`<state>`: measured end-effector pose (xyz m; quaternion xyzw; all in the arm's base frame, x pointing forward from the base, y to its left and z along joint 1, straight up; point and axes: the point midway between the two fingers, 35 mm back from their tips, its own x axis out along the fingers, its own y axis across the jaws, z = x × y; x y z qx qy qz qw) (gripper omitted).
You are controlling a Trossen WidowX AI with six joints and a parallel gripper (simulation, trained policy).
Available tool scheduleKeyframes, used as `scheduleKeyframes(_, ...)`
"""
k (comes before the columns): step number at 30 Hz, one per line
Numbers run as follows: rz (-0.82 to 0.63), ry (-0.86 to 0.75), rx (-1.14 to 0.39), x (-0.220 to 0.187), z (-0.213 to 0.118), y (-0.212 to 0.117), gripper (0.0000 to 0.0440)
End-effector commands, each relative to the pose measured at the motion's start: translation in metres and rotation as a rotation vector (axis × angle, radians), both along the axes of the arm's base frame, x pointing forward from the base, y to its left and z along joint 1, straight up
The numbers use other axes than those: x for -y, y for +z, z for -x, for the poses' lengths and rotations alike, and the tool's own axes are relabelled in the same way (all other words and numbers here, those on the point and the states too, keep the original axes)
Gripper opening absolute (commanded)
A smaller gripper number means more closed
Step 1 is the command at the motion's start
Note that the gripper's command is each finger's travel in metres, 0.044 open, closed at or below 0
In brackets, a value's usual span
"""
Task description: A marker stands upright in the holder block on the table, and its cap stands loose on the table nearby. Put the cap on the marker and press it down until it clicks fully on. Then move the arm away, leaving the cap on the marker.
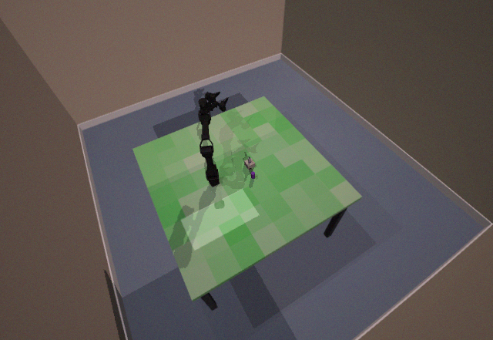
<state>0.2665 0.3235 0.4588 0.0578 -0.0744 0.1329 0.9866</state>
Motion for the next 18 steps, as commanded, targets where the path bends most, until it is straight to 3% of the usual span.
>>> scheduleKeyframes(1, 0.0, 0.002, -0.003, 0.001, -0.001, 0.0, 0.0375)
scheduleKeyframes(5, 0.012, 0.012, -0.017, 0.006, -0.006, 0.001, 0.0276)
scheduleKeyframes(7, 0.02, 0.017, -0.024, 0.009, -0.009, 0.0, 0.0247)
scheduleKeyframes(18, 0.034, 0.046, -0.084, 0.025, -0.018, -0.002, 0.0275)
